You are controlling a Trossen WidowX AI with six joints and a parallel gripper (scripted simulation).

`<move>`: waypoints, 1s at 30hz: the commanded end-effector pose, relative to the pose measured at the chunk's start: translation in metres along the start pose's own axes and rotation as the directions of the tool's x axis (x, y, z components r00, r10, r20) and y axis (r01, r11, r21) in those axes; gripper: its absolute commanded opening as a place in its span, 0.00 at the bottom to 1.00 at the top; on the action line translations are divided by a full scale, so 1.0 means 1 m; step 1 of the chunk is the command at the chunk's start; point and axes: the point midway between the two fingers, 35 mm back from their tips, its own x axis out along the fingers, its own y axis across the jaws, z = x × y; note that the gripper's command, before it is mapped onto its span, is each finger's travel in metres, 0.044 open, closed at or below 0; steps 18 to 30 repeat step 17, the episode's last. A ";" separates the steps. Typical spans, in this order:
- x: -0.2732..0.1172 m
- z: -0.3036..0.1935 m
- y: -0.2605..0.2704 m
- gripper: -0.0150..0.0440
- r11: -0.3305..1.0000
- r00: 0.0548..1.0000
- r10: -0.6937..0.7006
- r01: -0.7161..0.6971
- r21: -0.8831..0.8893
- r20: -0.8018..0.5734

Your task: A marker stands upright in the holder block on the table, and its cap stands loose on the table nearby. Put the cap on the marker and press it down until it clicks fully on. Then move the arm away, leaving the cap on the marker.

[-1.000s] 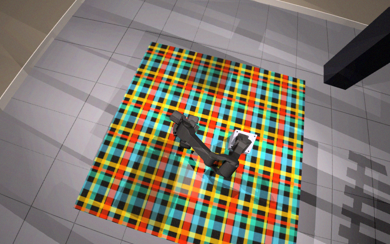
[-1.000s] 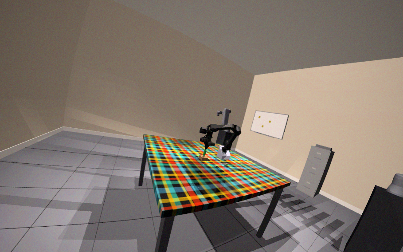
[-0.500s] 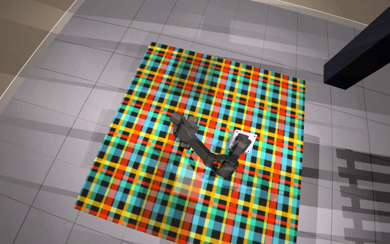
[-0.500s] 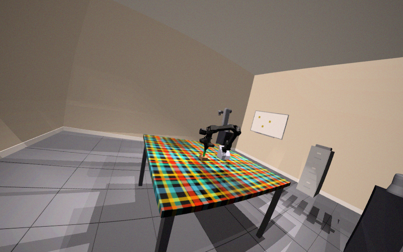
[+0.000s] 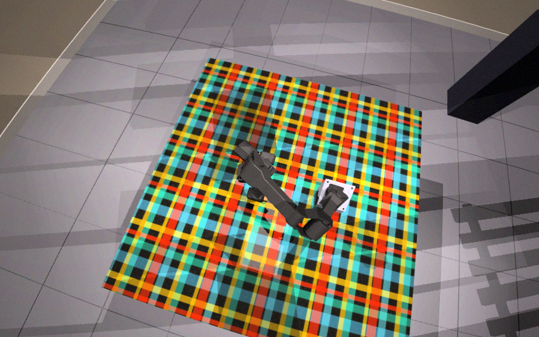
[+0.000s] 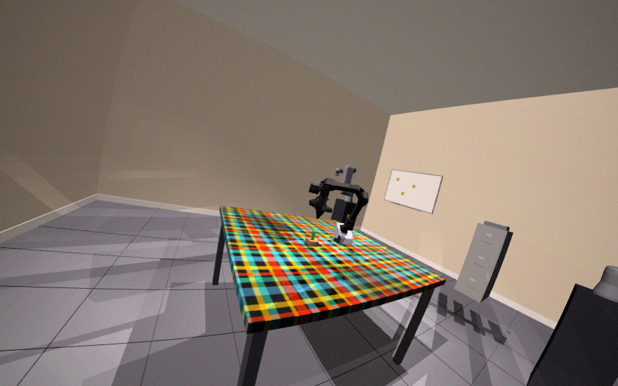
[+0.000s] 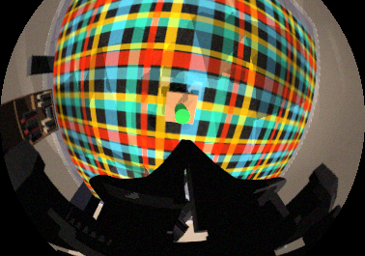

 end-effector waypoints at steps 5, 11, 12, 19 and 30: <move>-0.006 -0.001 0.000 0.48 1.000 1.000 0.001 -0.001 -0.003 -0.010; -0.006 -0.001 0.000 0.74 1.000 1.000 0.001 -0.001 -0.003 -0.010; -0.006 -0.001 0.000 0.79 1.000 1.000 0.001 -0.001 -0.003 -0.010; -0.006 -0.001 0.000 1.00 1.000 1.000 0.001 -0.001 -0.003 -0.010; -0.006 -0.001 0.000 1.00 1.000 1.000 0.001 -0.001 -0.003 -0.010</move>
